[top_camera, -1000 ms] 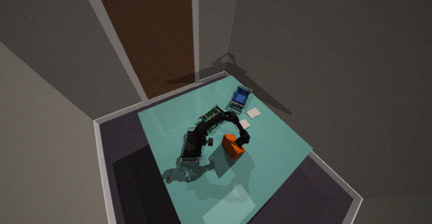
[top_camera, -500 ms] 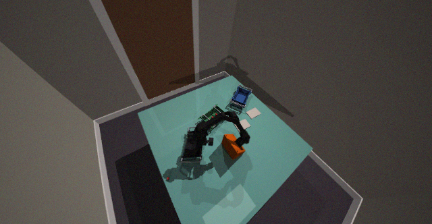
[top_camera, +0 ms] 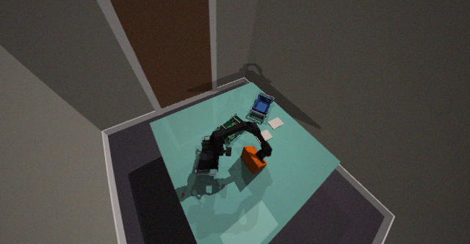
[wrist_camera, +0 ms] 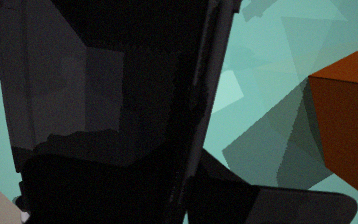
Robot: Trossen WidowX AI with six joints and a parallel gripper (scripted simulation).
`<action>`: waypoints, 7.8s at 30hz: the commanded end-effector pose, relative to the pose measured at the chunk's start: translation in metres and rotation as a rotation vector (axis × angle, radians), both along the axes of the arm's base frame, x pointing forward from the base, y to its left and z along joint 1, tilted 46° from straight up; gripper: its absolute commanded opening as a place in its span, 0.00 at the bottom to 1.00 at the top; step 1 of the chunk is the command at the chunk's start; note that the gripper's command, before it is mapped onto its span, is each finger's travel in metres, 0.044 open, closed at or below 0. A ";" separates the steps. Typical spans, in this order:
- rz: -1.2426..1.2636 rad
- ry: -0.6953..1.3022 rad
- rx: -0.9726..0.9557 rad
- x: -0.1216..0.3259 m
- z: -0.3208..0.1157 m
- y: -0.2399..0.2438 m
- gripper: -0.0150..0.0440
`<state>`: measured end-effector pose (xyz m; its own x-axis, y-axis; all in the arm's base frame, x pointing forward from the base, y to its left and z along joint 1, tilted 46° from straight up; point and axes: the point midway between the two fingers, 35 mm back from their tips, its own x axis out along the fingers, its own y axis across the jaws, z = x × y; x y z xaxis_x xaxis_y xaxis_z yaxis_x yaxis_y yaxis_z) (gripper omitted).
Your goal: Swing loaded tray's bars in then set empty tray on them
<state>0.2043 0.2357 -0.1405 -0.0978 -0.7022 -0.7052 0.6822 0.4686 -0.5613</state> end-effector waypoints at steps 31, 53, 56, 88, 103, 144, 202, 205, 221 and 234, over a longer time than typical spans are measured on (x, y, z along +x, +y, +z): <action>0.002 -0.016 0.024 0.005 0.039 0.041 0.25; -0.116 -0.141 0.029 0.066 0.094 -0.004 0.25; -0.141 -0.168 0.028 0.076 0.106 -0.015 0.25; -0.416 -0.457 -0.052 0.140 0.226 -0.169 0.25; -0.438 -0.479 -0.063 0.140 0.235 -0.182 0.25; -0.440 -0.480 -0.062 0.140 0.234 -0.187 0.25; -0.475 -0.494 -0.062 0.122 0.189 -0.233 0.25; -0.475 -0.494 -0.062 0.120 0.188 -0.234 0.25; -0.475 -0.494 -0.062 0.115 0.183 -0.239 0.25; -0.475 -0.494 -0.062 0.114 0.182 -0.240 0.25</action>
